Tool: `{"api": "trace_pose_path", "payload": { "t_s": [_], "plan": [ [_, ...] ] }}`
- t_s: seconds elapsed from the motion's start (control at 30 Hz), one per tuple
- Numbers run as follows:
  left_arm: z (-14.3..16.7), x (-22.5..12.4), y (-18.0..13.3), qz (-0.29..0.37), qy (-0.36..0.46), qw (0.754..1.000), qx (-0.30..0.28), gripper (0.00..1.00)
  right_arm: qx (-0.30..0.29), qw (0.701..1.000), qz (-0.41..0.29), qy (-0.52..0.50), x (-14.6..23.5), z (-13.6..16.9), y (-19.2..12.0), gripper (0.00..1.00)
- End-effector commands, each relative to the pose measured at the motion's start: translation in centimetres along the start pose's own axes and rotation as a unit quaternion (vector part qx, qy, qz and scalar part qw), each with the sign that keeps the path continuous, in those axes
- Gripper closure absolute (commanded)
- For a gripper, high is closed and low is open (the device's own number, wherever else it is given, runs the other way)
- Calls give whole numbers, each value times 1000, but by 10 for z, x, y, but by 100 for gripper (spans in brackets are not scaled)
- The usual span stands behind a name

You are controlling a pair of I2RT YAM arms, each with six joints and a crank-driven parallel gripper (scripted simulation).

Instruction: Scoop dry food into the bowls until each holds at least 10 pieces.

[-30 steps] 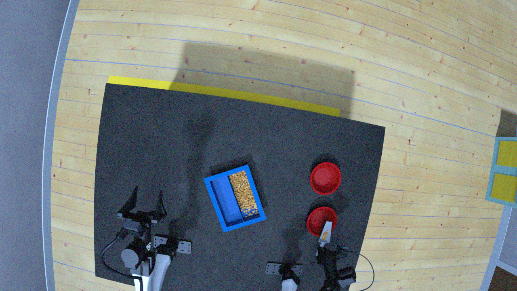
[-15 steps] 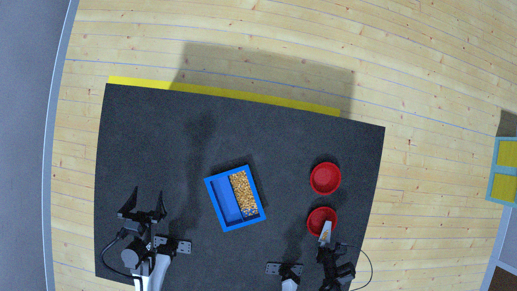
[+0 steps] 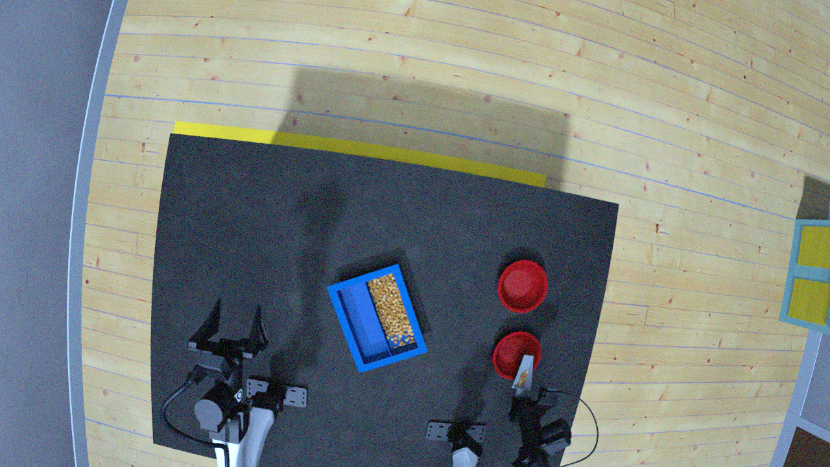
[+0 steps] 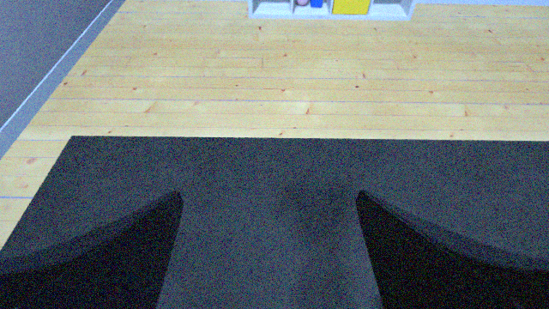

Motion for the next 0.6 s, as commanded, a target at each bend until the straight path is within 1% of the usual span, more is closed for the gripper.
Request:
{"api": "trace_pose_path", "payload": {
  "t_s": [0.0,0.57],
  "plan": [
    [-15,-3,-2,4,0,1000,-25,0,-1,999,9,-34,-7,-10,-6,100],
    [-15,-3,-2,4,0,1000,-25,0,24,992,4,-124,-23,-24,-11,100]
  ]
}}
Point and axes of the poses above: on each arm, the point where the finger pads meet when closed, its own y axis out along the fingers, its own x axis across the jaws, z = x × y, the point moved 9 cm from there along -y, back along the fingers, and after that the axes turned 10 degrees about -y, right-handed, at the moved point
